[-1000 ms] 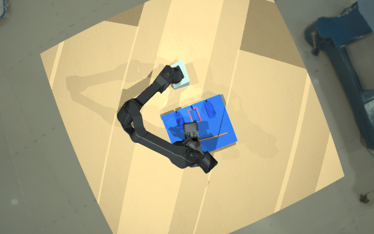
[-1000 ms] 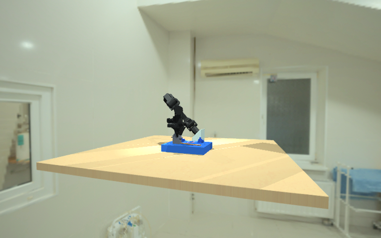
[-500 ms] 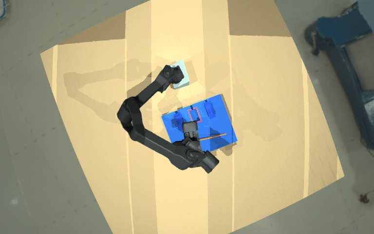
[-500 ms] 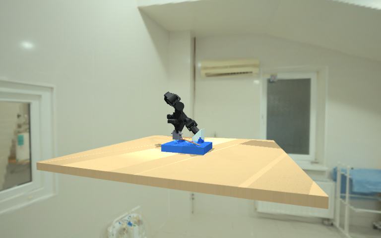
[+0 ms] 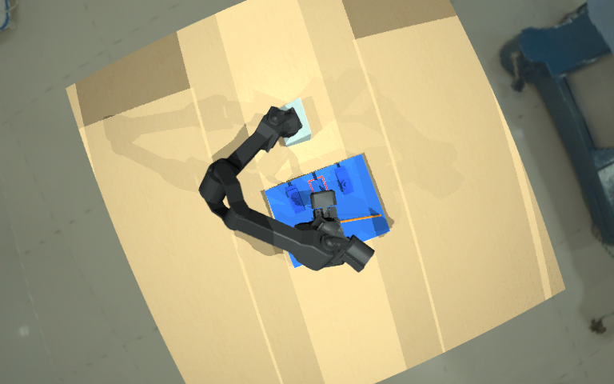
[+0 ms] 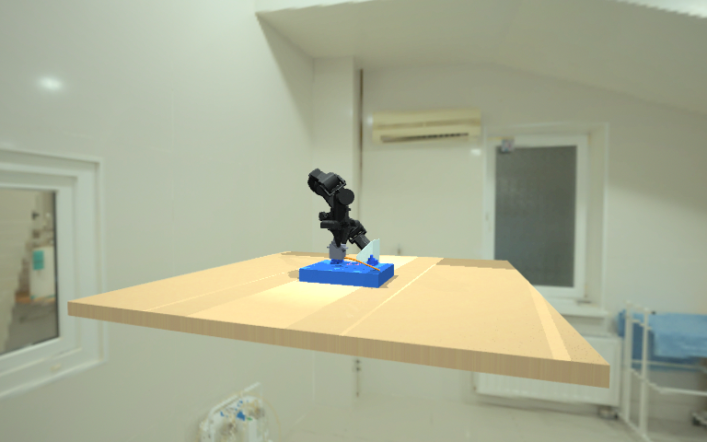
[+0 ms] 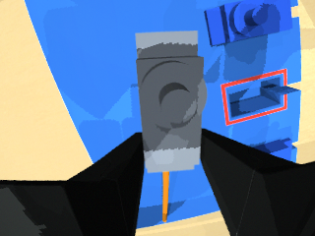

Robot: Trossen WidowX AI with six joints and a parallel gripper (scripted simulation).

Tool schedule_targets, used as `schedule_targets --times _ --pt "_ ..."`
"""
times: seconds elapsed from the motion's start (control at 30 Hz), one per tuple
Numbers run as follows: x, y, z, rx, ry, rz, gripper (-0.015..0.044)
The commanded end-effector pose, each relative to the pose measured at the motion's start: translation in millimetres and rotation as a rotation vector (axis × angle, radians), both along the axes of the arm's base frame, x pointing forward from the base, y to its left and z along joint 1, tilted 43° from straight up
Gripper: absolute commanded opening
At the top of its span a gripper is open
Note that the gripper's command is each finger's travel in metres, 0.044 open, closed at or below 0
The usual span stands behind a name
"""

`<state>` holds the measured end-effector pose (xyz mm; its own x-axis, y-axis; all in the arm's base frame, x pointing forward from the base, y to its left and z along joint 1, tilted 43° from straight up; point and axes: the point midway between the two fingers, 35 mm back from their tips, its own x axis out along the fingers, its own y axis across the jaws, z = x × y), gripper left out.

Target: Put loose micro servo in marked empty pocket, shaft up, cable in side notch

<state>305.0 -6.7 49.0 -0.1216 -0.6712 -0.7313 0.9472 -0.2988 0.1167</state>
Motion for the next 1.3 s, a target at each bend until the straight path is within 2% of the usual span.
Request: schedule_targets --times 0.0,0.23,1.27 --pt "1.9 15.3 -13.2 0.003 -0.001 0.002 0.0" --pt "2.0 16.1 -14.0 0.014 0.055 0.064 0.0" --pt "2.0 16.2 -13.9 0.141 0.767 0.842 0.0"
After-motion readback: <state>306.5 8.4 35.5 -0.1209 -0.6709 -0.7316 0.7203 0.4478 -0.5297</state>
